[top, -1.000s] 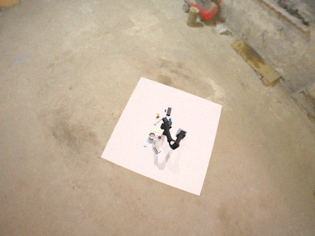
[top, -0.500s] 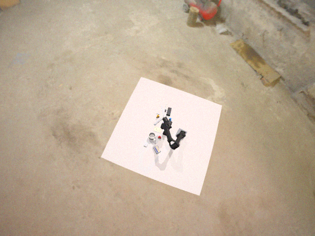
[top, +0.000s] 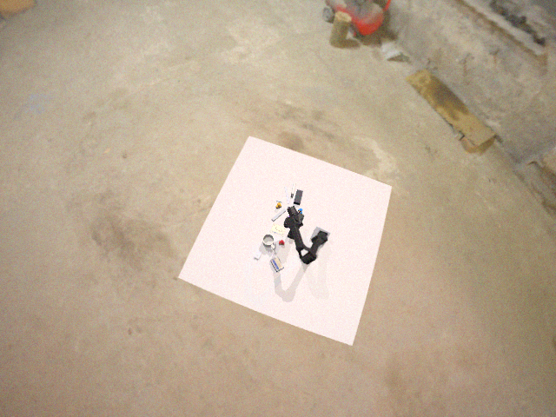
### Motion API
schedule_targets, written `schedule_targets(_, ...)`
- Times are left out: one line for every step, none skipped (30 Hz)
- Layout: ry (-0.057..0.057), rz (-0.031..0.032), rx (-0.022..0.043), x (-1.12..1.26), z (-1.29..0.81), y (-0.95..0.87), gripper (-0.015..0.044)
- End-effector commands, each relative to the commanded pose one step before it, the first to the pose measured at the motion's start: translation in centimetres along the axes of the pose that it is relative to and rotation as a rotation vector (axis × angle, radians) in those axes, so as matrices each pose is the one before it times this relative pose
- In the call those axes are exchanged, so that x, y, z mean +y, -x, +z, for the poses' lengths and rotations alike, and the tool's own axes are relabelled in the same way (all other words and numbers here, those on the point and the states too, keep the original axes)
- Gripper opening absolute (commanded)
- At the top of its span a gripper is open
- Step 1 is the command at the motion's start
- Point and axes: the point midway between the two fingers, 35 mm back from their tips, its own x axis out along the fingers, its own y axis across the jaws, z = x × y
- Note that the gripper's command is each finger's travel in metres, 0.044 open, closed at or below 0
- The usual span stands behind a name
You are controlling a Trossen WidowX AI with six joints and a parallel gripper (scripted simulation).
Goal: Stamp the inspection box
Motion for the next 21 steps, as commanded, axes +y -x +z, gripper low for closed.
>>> schedule_targets(0.0076,-0.00626,-0.00145,-0.015,0.068,0.347,0.0000)
schedule_targets(0.0000,0.00003,0.00003,0.003,-0.006,0.049,0.0000)
schedule_targets(0.0000,0.00003,0.00003,0.003,-0.006,0.049,0.0000)
schedule_targets(0.0000,0.00003,0.00003,0.003,-0.006,0.049,0.0000)
schedule_targets(0.0000,0.00003,0.00003,0.003,-0.006,0.049,0.0000)
schedule_targets(0.0000,0.00004,0.00003,0.003,-0.006,0.049,0.0000)
schedule_targets(0.0000,0.00004,0.00003,0.003,-0.007,0.049,0.0000)
schedule_targets(0.0000,0.00004,0.00003,0.004,-0.007,0.049,0.0000)
schedule_targets(0.0000,0.00004,0.00003,0.004,-0.007,0.049,0.0000)
schedule_targets(0.0000,0.00004,0.00003,0.004,-0.007,0.049,0.0000)
schedule_targets(0.0000,0.00005,0.00003,0.004,-0.007,0.049,0.0000)
schedule_targets(0.0000,0.00005,0.00003,0.004,-0.007,0.049,0.0000)
schedule_targets(0.0000,0.00005,0.00003,0.004,-0.007,0.049,0.0000)
schedule_targets(0.0000,-0.00007,-0.00002,-0.056,0.033,0.008,0.0000)
schedule_targets(0.0000,-0.00020,-0.00005,-0.169,0.098,0.024,0.0000)
schedule_targets(0.0000,-0.00033,-0.00009,-0.285,0.161,0.038,0.0000)
schedule_targets(0.0001,-0.00039,-0.00010,-0.354,0.193,0.044,0.0000)
schedule_targets(0.0001,-0.00037,-0.00010,-0.359,0.189,0.040,0.0000)
schedule_targets(0.0001,-0.00035,-0.00010,-0.364,0.184,0.036,0.0000)
schedule_targets(0.0001,-0.00033,-0.00010,-0.369,0.179,0.032,0.0000)
schedule_targets(0.0001,-0.00032,-0.00009,-0.374,0.175,0.029,0.0000)
